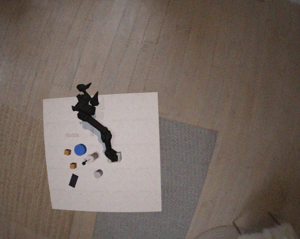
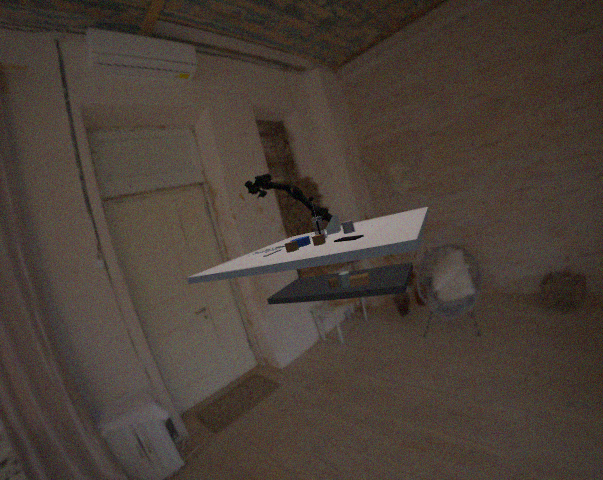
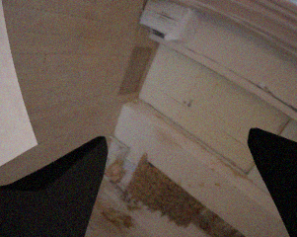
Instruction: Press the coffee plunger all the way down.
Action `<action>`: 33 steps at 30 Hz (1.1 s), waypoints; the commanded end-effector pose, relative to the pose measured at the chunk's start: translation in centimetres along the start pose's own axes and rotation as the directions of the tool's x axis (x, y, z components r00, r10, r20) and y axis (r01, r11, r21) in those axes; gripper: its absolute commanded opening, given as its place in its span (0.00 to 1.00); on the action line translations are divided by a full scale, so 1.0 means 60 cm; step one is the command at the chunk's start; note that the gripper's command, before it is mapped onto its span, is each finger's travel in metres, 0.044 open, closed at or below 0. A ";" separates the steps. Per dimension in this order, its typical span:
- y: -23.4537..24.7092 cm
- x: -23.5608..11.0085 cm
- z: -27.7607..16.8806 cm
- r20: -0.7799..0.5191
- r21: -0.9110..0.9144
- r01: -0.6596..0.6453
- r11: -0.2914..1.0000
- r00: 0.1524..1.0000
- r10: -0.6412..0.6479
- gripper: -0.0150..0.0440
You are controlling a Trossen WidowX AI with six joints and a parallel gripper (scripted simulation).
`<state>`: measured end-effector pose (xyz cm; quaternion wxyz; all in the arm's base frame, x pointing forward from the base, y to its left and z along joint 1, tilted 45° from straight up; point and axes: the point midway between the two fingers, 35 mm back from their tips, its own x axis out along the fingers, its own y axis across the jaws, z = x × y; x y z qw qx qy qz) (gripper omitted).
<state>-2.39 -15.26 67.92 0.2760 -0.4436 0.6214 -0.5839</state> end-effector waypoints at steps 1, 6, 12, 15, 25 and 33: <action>-0.001 0.000 0.001 0.001 -0.013 0.005 1.000 1.000 -0.005 0.98; -0.011 -0.004 0.021 0.023 -0.089 0.048 0.995 0.999 -0.046 1.00; -0.031 -0.019 0.068 0.108 -0.208 0.138 0.968 0.987 -0.118 1.00; -0.036 -0.032 0.105 0.163 -0.324 0.192 0.926 0.976 -0.146 1.00; -0.017 -0.182 0.319 0.549 -0.711 0.576 0.403 0.813 -0.194 1.00; 0.061 -0.376 0.432 0.797 -0.603 0.756 -0.256 0.582 -0.161 1.00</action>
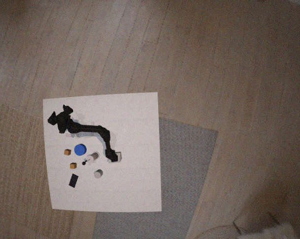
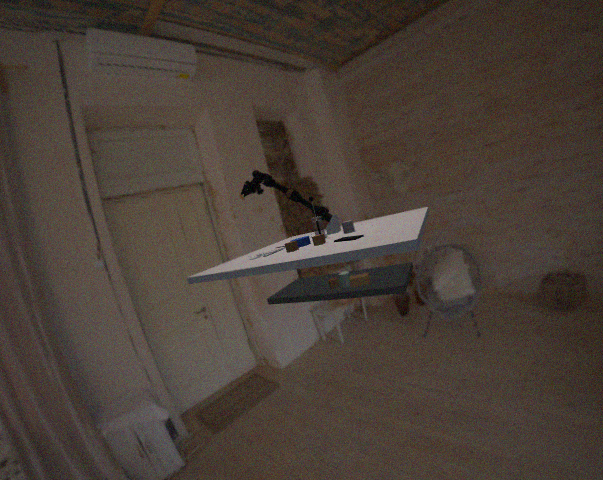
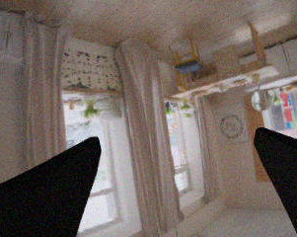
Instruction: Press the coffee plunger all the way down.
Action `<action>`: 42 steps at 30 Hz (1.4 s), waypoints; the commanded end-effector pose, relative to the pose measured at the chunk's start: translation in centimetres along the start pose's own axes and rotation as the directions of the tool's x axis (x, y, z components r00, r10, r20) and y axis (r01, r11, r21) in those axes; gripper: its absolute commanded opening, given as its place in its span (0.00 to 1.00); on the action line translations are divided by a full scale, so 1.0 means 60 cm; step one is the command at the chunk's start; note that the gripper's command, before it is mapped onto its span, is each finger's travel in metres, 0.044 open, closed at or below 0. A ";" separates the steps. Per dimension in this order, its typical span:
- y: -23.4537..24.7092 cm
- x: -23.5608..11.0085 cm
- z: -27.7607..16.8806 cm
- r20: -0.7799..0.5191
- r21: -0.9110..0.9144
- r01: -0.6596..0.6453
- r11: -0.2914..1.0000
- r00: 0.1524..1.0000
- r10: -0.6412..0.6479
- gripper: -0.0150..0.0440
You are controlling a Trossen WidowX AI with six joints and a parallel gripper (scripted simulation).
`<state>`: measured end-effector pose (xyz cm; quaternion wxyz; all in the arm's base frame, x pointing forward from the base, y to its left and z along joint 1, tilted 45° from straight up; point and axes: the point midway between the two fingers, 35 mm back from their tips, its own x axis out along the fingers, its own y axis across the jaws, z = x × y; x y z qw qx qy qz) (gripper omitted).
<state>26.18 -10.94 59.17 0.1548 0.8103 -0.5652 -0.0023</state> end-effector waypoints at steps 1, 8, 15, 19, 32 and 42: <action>-0.099 -0.044 0.039 0.023 -0.311 0.153 0.938 0.988 -0.154 1.00; -0.239 -0.172 0.131 0.083 -0.805 0.299 0.512 0.912 -0.402 1.00; -0.308 -0.335 0.255 0.156 -0.984 0.077 -0.157 0.794 -0.588 1.00; -0.308 -0.427 0.336 0.190 -0.841 -0.228 -0.491 0.725 -0.662 1.00; -0.182 -0.574 0.519 0.136 0.451 -0.757 -0.473 0.582 -0.802 1.00; -0.178 -0.527 0.598 0.249 0.433 -0.714 -0.550 0.681 -0.688 1.00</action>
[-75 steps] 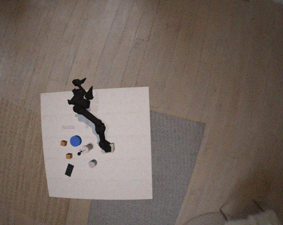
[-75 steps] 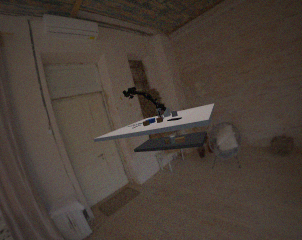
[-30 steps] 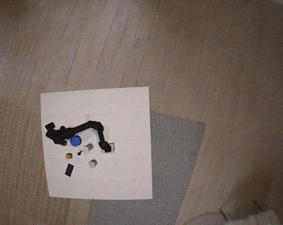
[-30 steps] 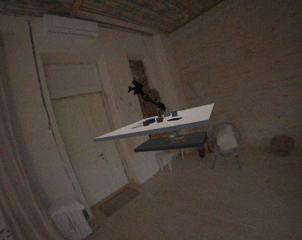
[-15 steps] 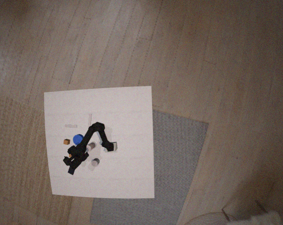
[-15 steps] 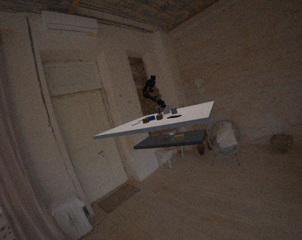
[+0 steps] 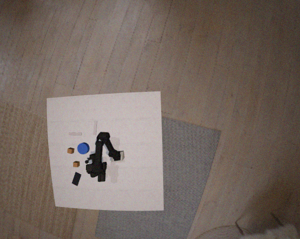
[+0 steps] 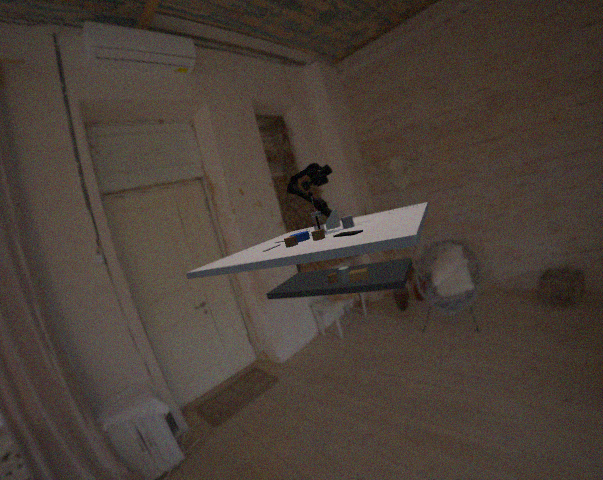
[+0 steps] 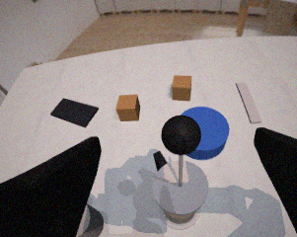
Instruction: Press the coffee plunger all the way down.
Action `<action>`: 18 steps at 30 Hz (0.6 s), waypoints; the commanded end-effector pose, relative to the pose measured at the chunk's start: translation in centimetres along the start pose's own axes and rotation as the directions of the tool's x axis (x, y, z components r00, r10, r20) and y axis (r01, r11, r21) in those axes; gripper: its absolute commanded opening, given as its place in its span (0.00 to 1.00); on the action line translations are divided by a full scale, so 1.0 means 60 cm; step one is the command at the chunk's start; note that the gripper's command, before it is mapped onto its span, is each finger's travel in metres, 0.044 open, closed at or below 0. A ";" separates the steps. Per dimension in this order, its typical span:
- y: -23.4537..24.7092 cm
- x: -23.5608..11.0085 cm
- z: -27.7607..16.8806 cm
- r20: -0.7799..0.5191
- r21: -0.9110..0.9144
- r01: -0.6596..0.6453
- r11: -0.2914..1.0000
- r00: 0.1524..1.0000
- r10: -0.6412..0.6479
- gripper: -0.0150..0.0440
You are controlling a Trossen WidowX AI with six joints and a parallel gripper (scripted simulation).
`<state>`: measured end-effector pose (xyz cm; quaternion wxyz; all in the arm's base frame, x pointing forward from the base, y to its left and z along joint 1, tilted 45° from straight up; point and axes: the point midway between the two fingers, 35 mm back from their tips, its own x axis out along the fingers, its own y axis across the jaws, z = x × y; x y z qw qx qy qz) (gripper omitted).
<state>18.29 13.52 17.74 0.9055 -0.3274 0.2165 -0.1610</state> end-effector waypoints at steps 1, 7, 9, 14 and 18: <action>-0.004 0.009 -0.020 -0.037 -0.006 0.024 1.000 0.999 -0.024 1.00; -0.004 0.015 -0.020 -0.038 -0.008 0.022 1.000 0.999 -0.022 1.00; -0.003 0.020 -0.021 -0.039 -0.010 0.022 1.000 0.999 -0.023 1.00; -0.002 0.033 -0.022 -0.040 -0.014 0.024 1.000 0.999 -0.025 1.00; -0.002 0.044 -0.022 -0.040 -0.017 0.029 0.999 0.999 -0.029 1.00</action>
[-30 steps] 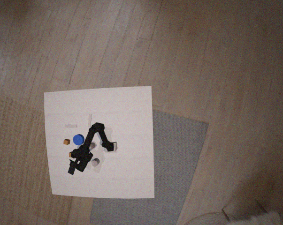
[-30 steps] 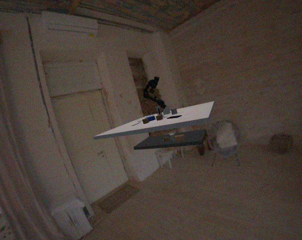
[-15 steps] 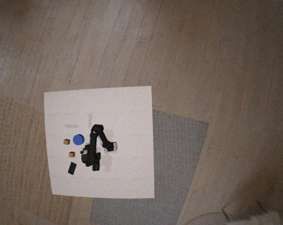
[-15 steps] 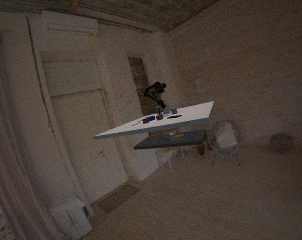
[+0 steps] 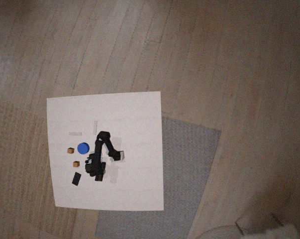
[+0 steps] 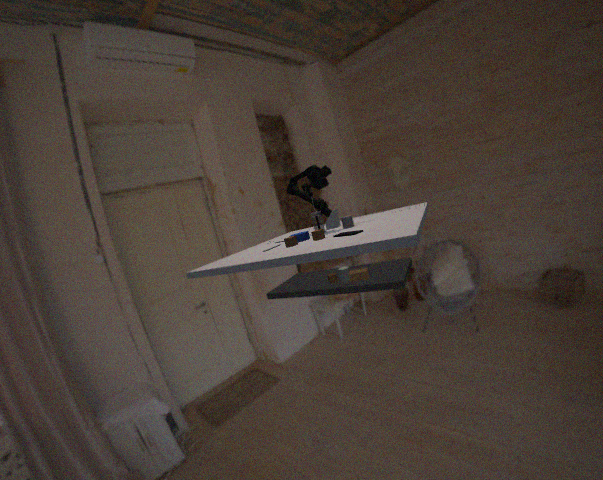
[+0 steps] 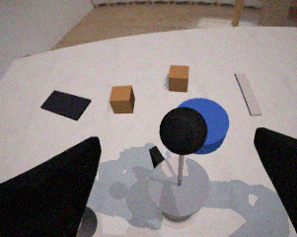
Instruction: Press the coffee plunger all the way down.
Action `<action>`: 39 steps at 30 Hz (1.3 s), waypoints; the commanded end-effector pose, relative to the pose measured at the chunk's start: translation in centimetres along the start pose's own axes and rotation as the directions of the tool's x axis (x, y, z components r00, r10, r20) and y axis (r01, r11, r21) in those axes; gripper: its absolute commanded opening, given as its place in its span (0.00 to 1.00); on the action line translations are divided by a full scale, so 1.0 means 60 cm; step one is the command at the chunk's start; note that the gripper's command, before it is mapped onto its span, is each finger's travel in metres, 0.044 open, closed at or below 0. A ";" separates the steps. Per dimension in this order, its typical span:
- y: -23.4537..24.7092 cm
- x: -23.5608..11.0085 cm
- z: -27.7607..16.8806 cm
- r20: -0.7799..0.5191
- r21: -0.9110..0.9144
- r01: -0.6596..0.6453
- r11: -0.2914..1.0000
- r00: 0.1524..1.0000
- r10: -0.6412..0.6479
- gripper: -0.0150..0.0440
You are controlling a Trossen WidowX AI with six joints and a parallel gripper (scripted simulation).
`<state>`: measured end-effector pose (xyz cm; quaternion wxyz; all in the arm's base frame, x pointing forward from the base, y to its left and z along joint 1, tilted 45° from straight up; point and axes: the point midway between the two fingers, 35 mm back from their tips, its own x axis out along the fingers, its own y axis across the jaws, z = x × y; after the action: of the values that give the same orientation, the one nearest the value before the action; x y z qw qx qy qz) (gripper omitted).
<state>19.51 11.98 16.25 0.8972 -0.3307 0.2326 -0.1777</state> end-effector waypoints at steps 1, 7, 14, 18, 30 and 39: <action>-0.002 0.011 -0.001 0.002 -0.007 0.007 1.000 1.000 -0.007 1.00; -0.004 0.026 0.000 0.004 -0.011 0.018 1.000 1.000 -0.018 1.00; -0.007 0.040 0.000 0.005 -0.014 0.033 0.999 0.999 -0.033 1.00; -0.007 0.040 0.000 0.005 -0.014 0.033 0.999 0.999 -0.033 0.82; -0.007 0.040 0.000 0.005 -0.014 0.033 0.999 0.999 -0.033 0.47; -0.007 0.043 -0.003 0.004 -0.014 0.032 0.999 0.999 -0.032 0.47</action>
<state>21.46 10.55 15.79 0.8930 -0.3391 0.2269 -0.1896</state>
